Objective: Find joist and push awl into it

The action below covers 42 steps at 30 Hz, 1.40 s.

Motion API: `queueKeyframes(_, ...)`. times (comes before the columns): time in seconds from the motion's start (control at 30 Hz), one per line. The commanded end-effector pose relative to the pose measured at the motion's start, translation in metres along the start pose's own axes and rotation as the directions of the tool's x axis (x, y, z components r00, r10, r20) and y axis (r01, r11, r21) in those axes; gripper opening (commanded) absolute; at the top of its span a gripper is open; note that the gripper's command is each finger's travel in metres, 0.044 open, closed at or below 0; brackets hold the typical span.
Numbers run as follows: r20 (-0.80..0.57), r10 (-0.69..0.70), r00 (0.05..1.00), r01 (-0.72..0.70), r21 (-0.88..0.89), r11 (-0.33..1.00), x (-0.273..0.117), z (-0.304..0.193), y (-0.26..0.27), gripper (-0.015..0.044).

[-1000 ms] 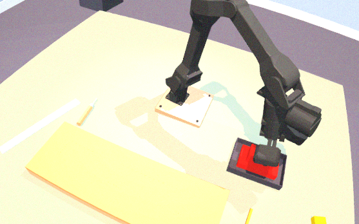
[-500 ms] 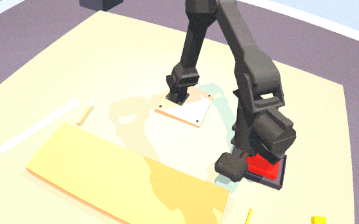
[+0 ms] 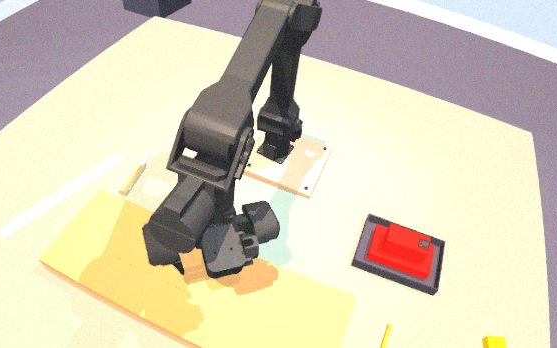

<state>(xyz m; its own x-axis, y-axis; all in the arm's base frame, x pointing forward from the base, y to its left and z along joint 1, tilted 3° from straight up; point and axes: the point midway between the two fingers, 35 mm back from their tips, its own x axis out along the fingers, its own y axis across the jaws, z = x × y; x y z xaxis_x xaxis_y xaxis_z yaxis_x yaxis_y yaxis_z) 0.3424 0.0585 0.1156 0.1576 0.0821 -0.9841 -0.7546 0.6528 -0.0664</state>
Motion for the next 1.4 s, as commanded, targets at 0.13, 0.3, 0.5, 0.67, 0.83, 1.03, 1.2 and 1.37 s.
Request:
queueKeyframes(0.13, -0.116, 0.017, 0.993, 0.017, 0.286, 0.958, 0.011, -0.111, -0.083, 0.0440)
queueKeyframes(0.3, -0.161, 0.057, 0.985, 0.022, 0.455, 0.890, 0.012, -0.192, -0.109, 0.0440)
queueKeyframes(0.5, -0.181, 0.108, 0.977, 0.022, 0.600, 0.800, 0.010, -0.270, -0.116, 0.0440)
queueKeyframes(0.67, -0.181, 0.110, 0.977, 0.022, 0.603, 0.798, 0.010, -0.271, -0.116, 0.0440)
queueKeyframes(0.83, -0.181, 0.109, 0.977, 0.022, 0.603, 0.798, 0.011, -0.270, -0.117, 0.0440)
queueKeyframes(1.03, -0.181, 0.109, 0.977, 0.022, 0.603, 0.798, 0.020, -0.271, -0.117, 0.0440)
queueKeyframes(1.2, -0.181, 0.109, 0.977, 0.022, 0.603, 0.798, 0.028, -0.272, -0.117, 0.0440)
queueKeyframes(1.37, -0.181, 0.109, 0.977, 0.022, 0.603, 0.798, 0.036, -0.273, -0.116, 0.0440)
